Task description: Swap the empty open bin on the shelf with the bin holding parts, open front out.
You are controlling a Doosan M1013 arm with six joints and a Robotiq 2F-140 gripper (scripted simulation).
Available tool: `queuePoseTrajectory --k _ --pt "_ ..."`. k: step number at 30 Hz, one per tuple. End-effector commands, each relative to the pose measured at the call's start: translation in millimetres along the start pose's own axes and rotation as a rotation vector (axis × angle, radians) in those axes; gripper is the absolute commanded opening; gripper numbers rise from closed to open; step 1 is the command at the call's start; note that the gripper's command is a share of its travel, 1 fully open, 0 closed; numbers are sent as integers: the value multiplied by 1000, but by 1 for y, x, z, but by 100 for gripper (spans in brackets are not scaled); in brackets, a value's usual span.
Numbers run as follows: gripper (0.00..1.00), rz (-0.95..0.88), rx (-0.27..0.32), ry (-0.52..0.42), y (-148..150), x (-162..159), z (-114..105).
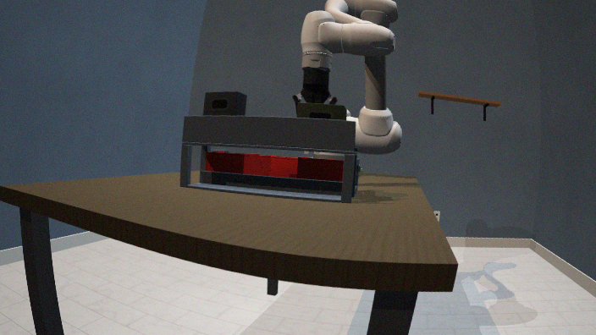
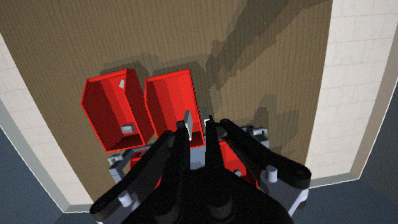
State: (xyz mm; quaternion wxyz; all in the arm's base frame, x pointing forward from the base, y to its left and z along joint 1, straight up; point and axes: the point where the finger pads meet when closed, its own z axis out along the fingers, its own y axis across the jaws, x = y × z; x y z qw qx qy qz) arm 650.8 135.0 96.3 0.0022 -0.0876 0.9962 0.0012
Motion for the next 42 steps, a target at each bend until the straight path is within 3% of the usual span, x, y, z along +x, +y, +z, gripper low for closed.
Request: queuePoseTrajectory --k 1,15,42 --pt "24 0 0 0 0 0 0" --pt "24 0 0 0 0 0 5" --pt "24 0 0 0 0 0 39"
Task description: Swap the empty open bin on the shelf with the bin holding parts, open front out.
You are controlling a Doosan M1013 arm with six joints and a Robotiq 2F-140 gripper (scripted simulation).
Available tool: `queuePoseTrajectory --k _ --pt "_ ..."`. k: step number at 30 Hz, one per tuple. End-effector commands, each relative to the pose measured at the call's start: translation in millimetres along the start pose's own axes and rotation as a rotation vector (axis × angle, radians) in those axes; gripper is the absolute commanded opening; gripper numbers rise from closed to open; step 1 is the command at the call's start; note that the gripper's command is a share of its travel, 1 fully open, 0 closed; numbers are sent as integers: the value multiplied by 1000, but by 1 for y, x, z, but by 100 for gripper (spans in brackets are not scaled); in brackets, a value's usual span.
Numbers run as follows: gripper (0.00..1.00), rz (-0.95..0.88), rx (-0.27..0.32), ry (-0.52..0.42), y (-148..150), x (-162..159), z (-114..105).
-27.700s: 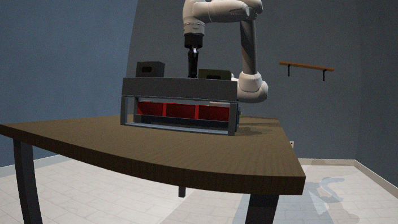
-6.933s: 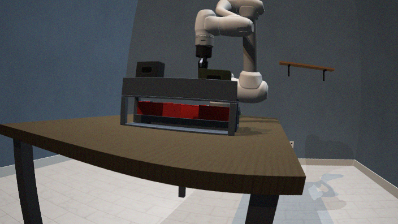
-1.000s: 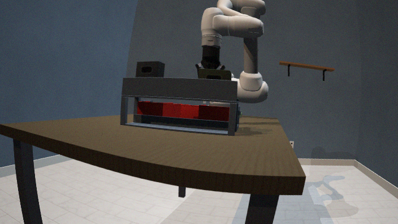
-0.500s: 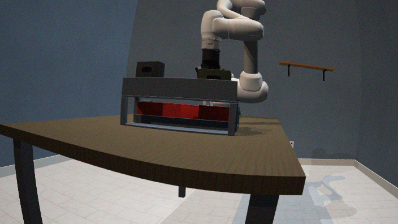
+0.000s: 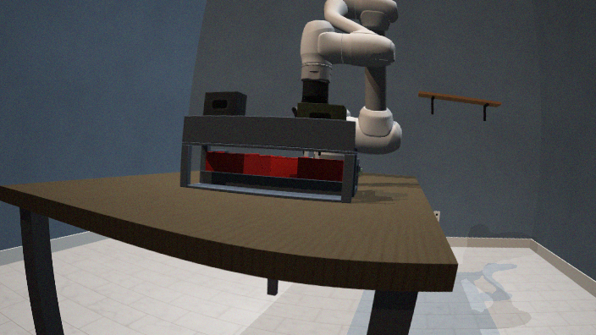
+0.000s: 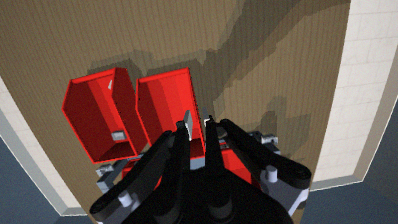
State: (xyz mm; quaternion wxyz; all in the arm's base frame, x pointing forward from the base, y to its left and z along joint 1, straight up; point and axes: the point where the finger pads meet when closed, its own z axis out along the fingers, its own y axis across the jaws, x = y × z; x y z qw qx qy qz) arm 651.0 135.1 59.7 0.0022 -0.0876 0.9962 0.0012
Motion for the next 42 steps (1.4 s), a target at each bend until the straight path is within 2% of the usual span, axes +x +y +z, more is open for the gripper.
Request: queuePoseTrajectory --k 1,26,27,42 --pt "24 0 0 0 0 0 3" --pt "24 0 0 0 0 0 7" --pt "10 0 0 0 0 0 7" --pt "10 0 0 0 0 0 7"
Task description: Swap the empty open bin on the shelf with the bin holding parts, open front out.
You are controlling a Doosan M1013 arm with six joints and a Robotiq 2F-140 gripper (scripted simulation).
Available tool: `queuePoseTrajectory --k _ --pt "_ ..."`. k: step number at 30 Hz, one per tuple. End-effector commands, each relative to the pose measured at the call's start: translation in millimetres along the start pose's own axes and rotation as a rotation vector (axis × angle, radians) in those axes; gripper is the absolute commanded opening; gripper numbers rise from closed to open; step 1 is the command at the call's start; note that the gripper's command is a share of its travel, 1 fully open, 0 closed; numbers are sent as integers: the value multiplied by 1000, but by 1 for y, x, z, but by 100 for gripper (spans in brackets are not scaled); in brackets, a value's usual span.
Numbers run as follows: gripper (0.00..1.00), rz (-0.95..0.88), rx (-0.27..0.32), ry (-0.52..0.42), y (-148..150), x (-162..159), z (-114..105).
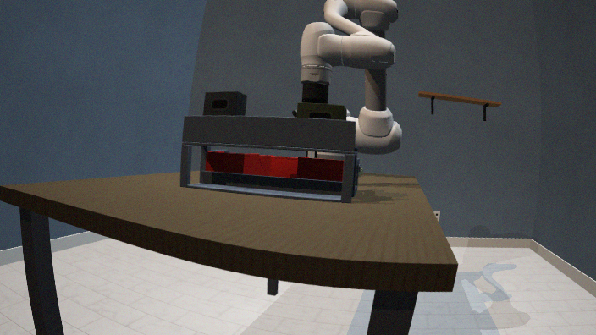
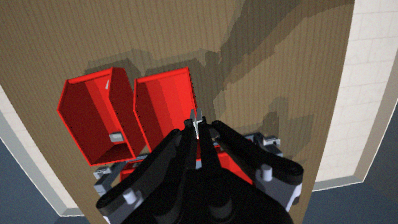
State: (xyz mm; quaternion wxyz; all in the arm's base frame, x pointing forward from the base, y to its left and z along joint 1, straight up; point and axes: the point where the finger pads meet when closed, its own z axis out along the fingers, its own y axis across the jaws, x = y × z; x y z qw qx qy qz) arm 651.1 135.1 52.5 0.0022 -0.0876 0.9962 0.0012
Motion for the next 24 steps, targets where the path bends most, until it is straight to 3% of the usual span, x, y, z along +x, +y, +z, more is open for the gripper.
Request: queuePoseTrajectory --k 1,24 --pt "10 0 0 0 0 0 0" --pt "10 0 0 0 0 0 -3"
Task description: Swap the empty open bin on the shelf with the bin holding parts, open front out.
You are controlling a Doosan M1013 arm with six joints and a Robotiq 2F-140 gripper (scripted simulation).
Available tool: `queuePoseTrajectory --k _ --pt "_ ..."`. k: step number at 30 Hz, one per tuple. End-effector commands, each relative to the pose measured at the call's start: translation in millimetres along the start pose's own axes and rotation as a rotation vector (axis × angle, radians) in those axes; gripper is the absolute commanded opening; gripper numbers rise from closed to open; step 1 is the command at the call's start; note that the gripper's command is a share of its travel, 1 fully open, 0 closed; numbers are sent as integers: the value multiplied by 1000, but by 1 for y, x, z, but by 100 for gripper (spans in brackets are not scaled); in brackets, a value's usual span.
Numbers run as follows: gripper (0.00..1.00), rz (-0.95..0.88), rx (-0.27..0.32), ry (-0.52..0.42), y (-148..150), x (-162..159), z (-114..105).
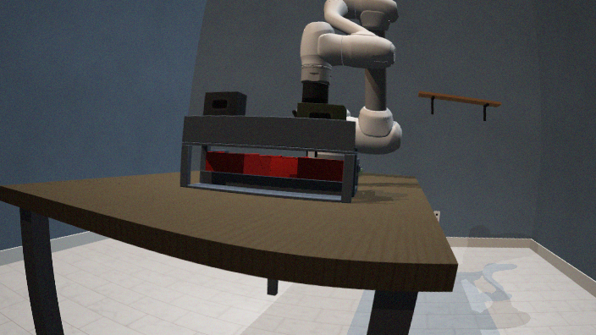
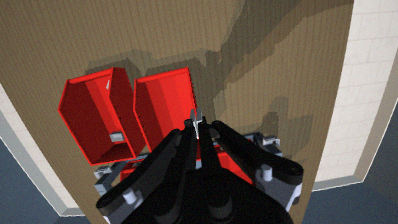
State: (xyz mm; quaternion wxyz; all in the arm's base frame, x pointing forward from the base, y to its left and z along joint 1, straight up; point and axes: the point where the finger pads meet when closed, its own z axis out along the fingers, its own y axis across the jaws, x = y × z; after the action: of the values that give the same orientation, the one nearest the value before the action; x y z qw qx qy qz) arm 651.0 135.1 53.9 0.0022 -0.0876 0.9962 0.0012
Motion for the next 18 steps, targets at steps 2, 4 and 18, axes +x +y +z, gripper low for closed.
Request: queuePoseTrajectory --k 2,4,18 --pt "10 0 0 0 0 0 -4" --pt "10 0 0 0 0 0 -7" --pt "10 0 0 0 0 0 -37"
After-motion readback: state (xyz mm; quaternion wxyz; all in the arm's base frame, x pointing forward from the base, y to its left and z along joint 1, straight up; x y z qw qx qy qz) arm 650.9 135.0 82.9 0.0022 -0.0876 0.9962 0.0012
